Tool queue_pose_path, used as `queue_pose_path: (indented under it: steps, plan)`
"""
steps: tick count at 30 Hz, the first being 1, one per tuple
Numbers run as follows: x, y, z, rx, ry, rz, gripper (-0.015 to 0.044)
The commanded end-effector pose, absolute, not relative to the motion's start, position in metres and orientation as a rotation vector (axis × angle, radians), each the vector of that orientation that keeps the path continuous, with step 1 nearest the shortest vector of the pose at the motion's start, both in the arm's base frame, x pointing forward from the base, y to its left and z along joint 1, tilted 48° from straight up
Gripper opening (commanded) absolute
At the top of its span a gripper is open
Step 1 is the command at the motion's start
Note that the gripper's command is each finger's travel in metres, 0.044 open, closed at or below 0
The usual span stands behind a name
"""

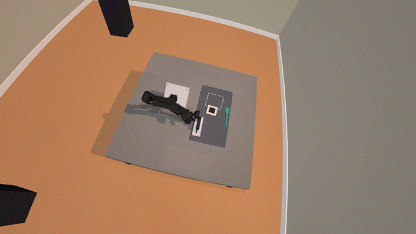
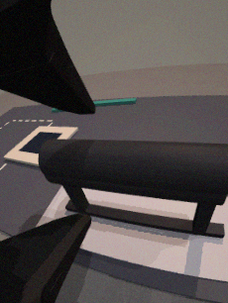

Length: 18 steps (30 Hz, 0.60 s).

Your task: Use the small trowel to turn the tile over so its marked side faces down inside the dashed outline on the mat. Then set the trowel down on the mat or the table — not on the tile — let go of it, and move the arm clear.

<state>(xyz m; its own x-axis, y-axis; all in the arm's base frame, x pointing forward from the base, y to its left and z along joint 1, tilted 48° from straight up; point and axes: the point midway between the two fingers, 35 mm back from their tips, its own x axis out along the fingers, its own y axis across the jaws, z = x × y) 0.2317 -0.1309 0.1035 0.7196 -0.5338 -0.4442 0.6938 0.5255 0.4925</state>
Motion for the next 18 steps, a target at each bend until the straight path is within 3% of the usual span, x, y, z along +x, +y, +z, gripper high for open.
queue_pose_path:
  steps: [1, 18]
  plan:
    - [0.236, -0.133, 0.101, 0.71, 0.25, -0.742, 0.03]
    - [0.255, -0.147, 0.091, 0.709, 0.25, -0.742, 0.03]
